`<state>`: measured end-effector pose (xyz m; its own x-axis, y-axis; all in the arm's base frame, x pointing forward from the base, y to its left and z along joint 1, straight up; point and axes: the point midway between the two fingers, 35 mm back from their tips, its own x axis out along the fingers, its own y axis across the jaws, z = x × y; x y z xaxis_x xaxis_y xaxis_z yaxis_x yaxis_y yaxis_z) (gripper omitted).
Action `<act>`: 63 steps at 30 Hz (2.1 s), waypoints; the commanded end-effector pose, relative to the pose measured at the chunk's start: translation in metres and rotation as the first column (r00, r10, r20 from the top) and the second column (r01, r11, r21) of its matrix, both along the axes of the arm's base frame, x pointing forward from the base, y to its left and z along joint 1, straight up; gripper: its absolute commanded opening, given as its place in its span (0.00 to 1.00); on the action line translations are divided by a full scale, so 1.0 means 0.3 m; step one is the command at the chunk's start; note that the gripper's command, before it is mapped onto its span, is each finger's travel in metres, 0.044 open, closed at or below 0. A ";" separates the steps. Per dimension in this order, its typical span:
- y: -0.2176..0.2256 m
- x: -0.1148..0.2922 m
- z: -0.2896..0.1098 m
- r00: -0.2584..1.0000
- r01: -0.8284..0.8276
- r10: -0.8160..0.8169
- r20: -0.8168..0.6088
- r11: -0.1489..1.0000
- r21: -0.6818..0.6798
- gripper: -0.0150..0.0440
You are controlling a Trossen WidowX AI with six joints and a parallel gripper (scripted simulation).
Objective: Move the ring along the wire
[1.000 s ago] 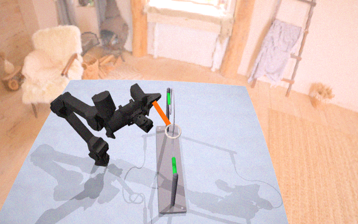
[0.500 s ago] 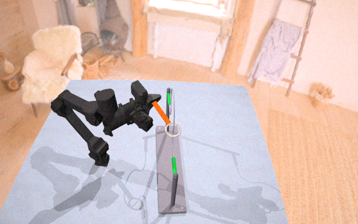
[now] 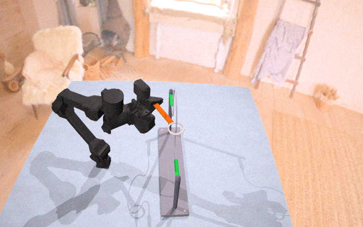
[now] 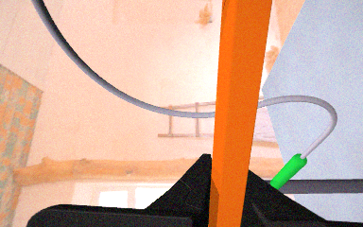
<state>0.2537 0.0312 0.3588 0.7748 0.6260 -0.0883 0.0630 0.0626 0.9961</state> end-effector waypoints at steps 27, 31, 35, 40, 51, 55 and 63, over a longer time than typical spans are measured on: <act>-0.011 0.002 -0.052 1.000 0.012 -0.005 0.019 0.904 -0.428 0.00; -0.014 0.002 -0.059 1.000 0.015 -0.005 0.023 0.878 -0.478 0.00; -0.018 0.002 -0.066 1.000 0.018 -0.005 0.026 0.852 -0.524 0.00; -0.023 0.003 -0.075 0.999 0.023 -0.005 0.032 0.811 -0.585 0.00; -0.037 0.004 -0.092 0.999 0.035 -0.003 0.046 0.706 -0.708 0.00; -0.043 0.005 -0.098 0.999 0.039 -0.001 0.051 0.663 -0.747 0.00; -0.055 0.006 -0.109 0.998 0.049 0.002 0.061 0.573 -0.818 0.00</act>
